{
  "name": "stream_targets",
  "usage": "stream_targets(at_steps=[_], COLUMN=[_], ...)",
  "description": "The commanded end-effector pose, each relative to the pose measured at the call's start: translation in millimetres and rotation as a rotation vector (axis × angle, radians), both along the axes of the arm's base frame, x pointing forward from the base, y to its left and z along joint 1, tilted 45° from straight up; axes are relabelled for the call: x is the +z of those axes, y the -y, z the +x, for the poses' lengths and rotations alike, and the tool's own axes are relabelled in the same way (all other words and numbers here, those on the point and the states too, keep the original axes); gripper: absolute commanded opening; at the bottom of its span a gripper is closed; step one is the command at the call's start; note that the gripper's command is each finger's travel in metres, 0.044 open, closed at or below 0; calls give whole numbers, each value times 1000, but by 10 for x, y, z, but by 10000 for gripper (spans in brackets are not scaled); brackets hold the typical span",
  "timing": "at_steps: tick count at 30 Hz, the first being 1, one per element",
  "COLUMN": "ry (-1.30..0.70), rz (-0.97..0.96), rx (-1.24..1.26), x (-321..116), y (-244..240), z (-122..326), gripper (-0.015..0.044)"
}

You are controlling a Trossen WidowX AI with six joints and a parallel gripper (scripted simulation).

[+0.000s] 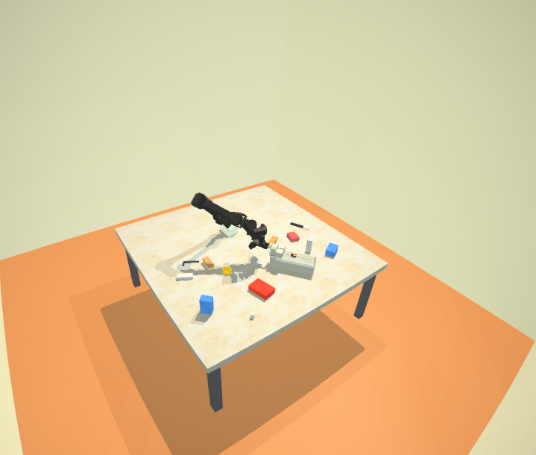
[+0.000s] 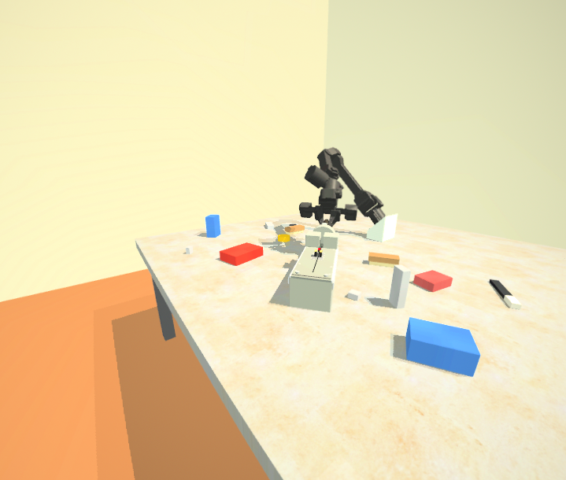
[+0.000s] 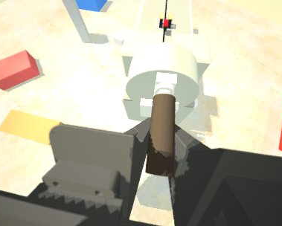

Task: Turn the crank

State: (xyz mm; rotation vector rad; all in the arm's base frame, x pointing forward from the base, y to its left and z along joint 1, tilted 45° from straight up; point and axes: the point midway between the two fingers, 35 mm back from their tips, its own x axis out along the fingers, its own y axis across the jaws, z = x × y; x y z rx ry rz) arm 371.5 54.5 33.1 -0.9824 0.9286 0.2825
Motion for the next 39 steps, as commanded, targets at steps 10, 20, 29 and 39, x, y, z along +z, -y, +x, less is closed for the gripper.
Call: stream_targets(at_steps=[10,20,29,39], ry=[-18,-18,-18,-18], rz=[3,3,3,3], rx=[16,16,16,16], x=[-64,-73,-79,-86], y=[-52,-55,-56,-57], z=[-62,-67,-71,-75], gripper=[0,0,0,0])
